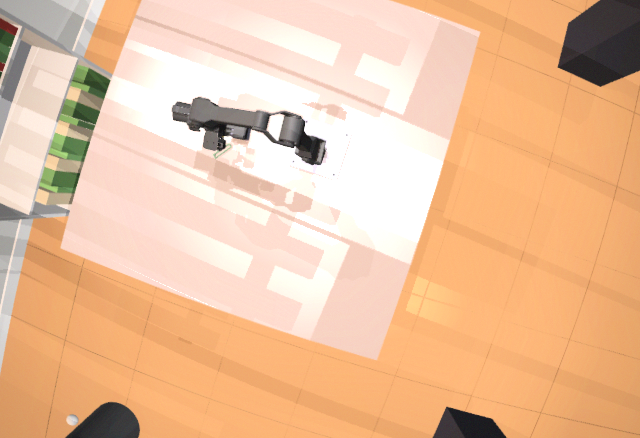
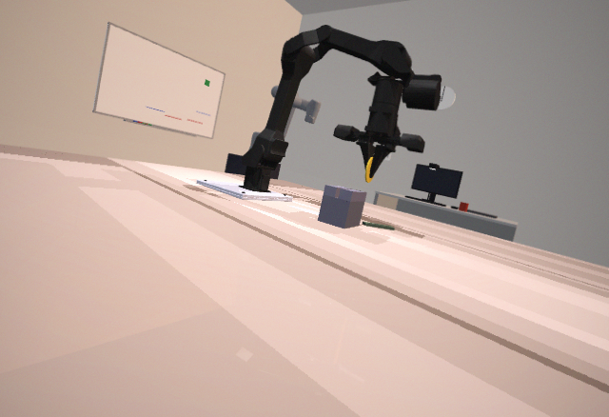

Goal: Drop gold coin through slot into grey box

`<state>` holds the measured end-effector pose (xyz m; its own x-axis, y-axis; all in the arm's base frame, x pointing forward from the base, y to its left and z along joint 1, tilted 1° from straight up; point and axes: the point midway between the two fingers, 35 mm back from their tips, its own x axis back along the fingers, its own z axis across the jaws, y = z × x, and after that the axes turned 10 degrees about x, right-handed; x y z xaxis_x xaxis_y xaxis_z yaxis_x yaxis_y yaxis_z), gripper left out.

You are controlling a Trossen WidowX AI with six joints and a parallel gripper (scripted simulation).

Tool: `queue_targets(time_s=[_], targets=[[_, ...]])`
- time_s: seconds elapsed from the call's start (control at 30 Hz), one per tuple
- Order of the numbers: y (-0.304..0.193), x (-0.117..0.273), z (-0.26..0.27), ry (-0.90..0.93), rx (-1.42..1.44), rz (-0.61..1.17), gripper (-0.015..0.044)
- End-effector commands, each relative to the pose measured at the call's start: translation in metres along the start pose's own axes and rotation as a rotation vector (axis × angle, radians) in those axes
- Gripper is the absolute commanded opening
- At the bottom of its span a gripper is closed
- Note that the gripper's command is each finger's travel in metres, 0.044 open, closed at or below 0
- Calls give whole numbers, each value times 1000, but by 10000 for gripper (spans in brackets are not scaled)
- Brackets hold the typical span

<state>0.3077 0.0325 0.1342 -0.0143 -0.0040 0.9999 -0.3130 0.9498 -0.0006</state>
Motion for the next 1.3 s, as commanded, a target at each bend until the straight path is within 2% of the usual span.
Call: queue_targets(time_s=[0.0, 0.5, 1.27], targets=[[-7, 0, 8, 2, 4, 5, 0], [-30, -2, 35, 5, 4, 7, 0], [-31, -2, 36, 4, 11, 4, 0]])
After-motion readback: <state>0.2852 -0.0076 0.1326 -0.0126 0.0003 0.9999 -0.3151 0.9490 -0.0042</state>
